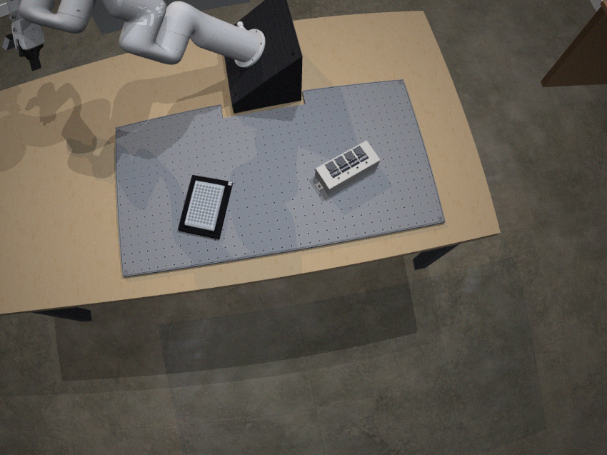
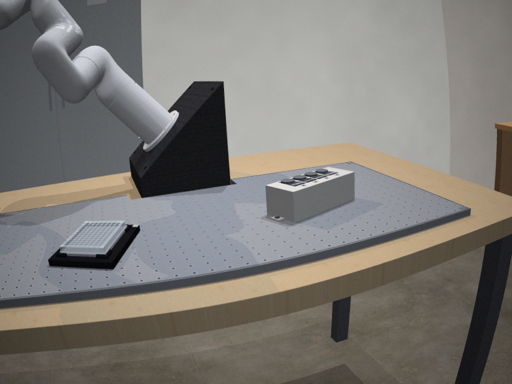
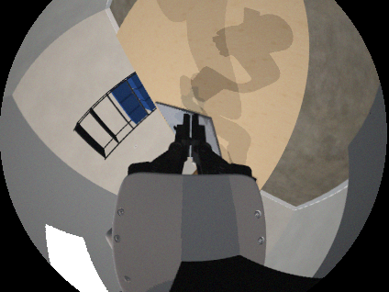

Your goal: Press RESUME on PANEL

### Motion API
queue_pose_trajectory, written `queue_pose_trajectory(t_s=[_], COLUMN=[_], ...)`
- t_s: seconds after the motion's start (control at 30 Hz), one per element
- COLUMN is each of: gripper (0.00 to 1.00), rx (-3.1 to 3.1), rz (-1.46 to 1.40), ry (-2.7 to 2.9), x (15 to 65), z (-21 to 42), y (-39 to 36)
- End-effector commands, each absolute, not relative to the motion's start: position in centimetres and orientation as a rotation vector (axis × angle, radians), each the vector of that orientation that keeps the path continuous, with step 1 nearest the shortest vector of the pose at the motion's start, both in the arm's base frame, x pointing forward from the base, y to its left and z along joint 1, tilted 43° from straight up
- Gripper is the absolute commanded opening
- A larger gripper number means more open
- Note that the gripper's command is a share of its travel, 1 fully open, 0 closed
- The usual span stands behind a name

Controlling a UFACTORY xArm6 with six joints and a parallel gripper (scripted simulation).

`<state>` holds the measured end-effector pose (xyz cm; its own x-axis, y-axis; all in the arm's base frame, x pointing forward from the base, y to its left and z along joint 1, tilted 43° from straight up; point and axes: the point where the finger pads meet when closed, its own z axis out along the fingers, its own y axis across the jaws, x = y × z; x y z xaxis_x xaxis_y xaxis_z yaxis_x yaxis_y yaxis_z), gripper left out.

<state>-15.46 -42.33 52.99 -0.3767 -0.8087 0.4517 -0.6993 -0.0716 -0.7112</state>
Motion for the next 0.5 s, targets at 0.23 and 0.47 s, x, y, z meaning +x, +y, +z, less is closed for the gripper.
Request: queue_pose_trajectory(t_s=[0.23,0.47], gripper=[0.0,0.0], rx=[-1.753,-1.757], rz=[-1.319,-1.313], ry=[1.979,1.975], x=[-11.4,-9.2], z=[51.3,50.4], y=[-43.7,-44.2])
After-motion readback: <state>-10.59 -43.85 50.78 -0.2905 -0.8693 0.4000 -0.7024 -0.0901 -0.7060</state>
